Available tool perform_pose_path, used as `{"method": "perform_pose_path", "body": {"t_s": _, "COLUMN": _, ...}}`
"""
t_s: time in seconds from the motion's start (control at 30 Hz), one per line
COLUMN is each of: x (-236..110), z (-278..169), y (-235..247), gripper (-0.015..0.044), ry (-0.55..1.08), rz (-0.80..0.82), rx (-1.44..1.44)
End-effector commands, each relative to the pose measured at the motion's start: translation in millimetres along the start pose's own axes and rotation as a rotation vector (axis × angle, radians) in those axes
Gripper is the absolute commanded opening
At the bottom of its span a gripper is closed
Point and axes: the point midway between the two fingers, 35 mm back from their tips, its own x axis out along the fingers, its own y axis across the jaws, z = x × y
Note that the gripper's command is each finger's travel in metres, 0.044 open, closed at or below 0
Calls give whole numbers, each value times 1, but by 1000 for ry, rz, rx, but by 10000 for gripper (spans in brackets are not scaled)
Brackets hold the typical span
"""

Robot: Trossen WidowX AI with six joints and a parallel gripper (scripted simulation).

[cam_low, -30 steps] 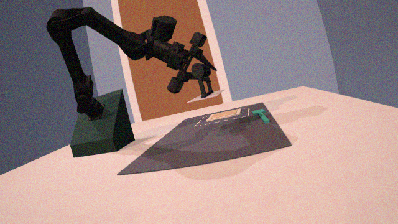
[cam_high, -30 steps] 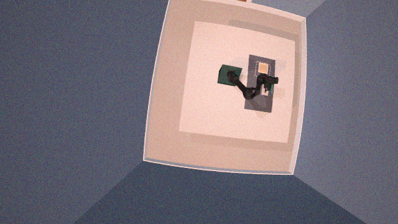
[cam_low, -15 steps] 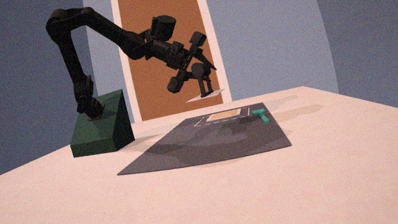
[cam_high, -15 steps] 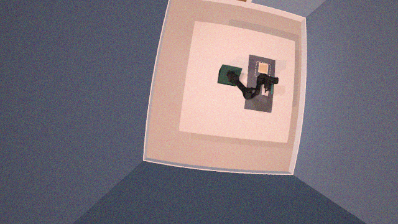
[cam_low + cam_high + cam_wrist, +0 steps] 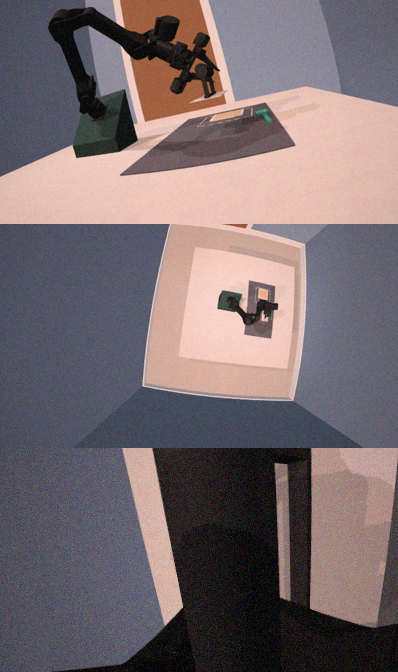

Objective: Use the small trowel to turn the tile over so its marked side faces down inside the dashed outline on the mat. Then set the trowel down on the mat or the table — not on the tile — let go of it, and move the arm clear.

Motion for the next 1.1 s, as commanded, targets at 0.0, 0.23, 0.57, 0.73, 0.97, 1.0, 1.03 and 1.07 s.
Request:
{"method": "perform_pose_path", "body": {"t_s": 0.0, "x": 7, "z": 4, "y": 3, "gripper": 0, "ry": 17, "rz": -15, "rx": -44}}
{"method": "perform_pose_path", "body": {"t_s": 0.23, "x": 32, "z": 22, "y": 1, "gripper": 0, "ry": 109, "rz": -95, "rx": -236}}
{"method": "perform_pose_path", "body": {"t_s": 0.57, "x": 59, "z": 57, "y": -10, "gripper": 0, "ry": 289, "rz": -185, "rx": -489}}
{"method": "perform_pose_path", "body": {"t_s": 0.73, "x": 65, "z": 77, "y": -19, "gripper": 0, "ry": 397, "rz": -216, "rx": -606}}
{"method": "perform_pose_path", "body": {"t_s": 0.97, "x": 65, "z": 112, "y": -34, "gripper": 0, "ry": 546, "rz": -240, "rx": -715}}
{"method": "perform_pose_path", "body": {"t_s": 1.0, "x": 64, "z": 117, "y": -36, "gripper": 0, "ry": 566, "rz": -242, "rx": -726}}
{"method": "perform_pose_path", "body": {"t_s": 1.03, "x": 63, "z": 122, "y": -38, "gripper": 0, "ry": 588, "rz": -241, "rx": -740}}
{"method": "perform_pose_path", "body": {"t_s": 1.07, "x": 62, "z": 127, "y": -40, "gripper": 0, "ry": 610, "rz": -240, "rx": -753}}
